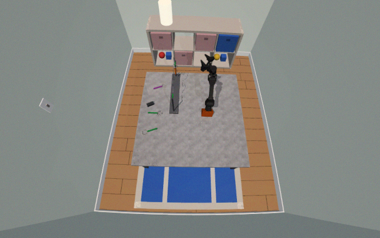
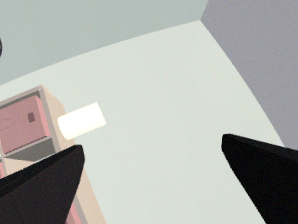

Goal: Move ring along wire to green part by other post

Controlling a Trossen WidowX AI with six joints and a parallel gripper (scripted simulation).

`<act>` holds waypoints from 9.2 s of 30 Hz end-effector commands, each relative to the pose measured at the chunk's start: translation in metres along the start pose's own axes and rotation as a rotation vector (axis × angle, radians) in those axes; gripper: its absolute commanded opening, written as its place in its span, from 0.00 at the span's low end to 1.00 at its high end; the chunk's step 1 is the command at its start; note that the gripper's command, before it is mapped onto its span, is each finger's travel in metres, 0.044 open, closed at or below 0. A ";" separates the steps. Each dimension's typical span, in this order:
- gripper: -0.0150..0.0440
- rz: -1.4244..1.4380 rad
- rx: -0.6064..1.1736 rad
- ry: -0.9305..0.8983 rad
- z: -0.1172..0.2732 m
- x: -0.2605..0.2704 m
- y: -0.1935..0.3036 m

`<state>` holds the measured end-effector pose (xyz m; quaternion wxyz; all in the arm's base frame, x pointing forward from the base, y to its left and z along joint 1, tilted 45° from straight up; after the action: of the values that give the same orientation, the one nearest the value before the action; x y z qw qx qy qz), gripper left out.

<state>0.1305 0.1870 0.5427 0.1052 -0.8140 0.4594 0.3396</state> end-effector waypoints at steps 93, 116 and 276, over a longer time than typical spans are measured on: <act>0.53 -1.292 -0.302 -1.043 -0.240 0.522 0.206; 0.53 -1.294 -0.302 -1.040 -0.260 0.539 0.181; 0.00 -1.421 0.346 -1.528 -0.165 0.467 0.107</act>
<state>0.2779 -0.2801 0.3802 0.6430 -0.4607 -0.2399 0.5628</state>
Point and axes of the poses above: the point midway between the two fingers, 35 mm back from their tips, its own z axis back along the fingers, its own x axis across the jaws, y = z × x, the point moved 3 cm from there along z, back along the fingers, and after that the axes turned 9 degrees about -z, right-handed, at the moved point
